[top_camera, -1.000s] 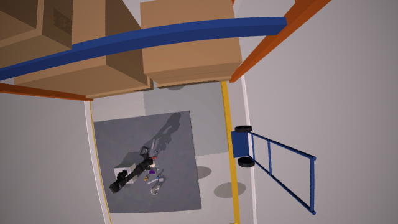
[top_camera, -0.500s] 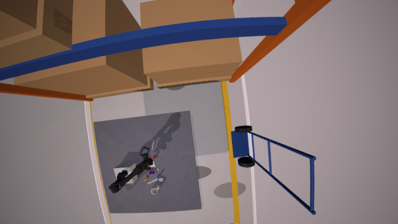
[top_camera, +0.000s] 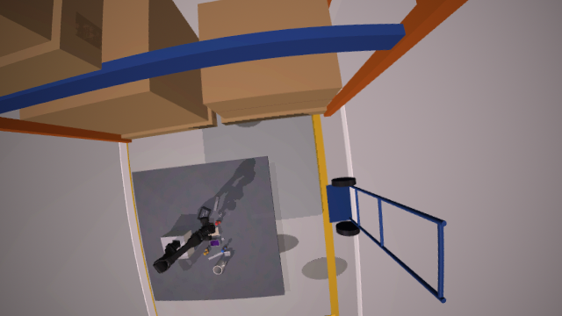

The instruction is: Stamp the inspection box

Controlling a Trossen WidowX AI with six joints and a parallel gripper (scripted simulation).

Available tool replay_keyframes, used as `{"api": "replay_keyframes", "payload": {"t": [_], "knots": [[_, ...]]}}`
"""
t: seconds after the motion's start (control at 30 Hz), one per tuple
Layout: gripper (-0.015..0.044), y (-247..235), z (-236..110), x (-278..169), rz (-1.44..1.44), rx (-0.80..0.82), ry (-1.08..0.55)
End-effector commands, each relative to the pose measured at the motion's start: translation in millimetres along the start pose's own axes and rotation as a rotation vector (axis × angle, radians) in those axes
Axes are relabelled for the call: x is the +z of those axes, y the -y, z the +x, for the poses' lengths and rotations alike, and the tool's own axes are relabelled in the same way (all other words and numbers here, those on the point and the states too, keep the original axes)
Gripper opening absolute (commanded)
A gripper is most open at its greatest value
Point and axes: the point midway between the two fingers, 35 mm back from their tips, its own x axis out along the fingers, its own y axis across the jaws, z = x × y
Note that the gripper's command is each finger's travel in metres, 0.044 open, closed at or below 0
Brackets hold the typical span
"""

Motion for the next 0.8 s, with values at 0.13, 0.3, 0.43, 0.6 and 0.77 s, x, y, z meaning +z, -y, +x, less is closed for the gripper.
{"api": "replay_keyframes", "payload": {"t": [0.13, 0.3, 0.43, 0.6, 0.77], "knots": [[0.0, 0, -5, 0, 0.007, 0.001, 0.004], [0.0, 0, -8, 0, 0.007, 0.001, 0.003], [0.0, 0, -10, 0, 0.007, 0.001, 0.003], [0.0, 9, -11, 1, 0.007, 0.0, 0.003], [0.0, 38, -11, 6, 0.007, -0.001, 0.003]]}}
